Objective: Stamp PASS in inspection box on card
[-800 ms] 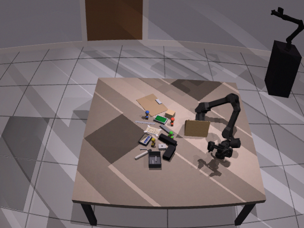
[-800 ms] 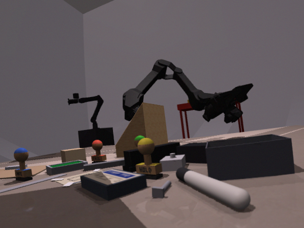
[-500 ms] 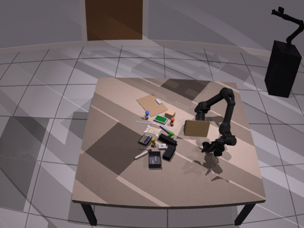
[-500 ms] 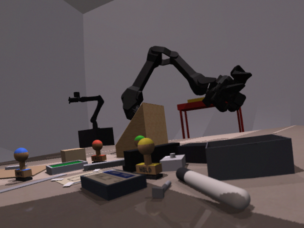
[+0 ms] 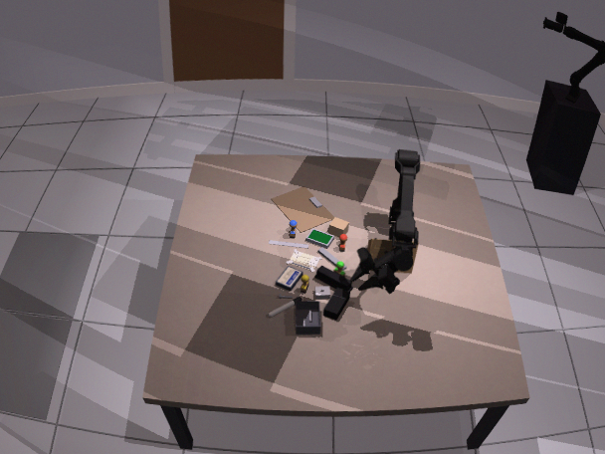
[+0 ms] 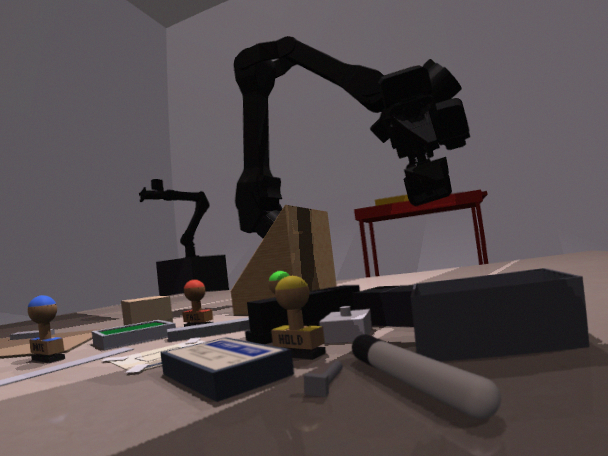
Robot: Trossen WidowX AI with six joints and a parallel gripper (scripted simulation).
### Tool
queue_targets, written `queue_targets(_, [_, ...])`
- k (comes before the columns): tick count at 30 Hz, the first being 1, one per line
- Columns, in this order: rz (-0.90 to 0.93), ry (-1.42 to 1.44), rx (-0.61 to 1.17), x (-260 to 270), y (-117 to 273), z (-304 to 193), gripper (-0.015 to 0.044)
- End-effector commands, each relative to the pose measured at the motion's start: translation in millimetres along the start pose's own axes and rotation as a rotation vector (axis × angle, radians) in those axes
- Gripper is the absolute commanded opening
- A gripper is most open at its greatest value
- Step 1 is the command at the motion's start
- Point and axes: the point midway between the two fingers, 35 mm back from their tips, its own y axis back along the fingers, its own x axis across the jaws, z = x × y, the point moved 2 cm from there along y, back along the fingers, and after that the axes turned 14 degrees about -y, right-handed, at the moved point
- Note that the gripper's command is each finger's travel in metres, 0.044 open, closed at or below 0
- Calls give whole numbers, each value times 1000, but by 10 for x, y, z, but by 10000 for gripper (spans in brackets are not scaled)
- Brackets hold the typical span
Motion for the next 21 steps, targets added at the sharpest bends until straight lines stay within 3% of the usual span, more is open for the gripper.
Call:
queue_targets(1, [173,-465,229,-330,-295,-482,223])
queue_targets(13, [297,-1474,979,-662,-528,-1872,223])
queue_targets(21, [293,-1514,1019,-633,-477,-1938,223])
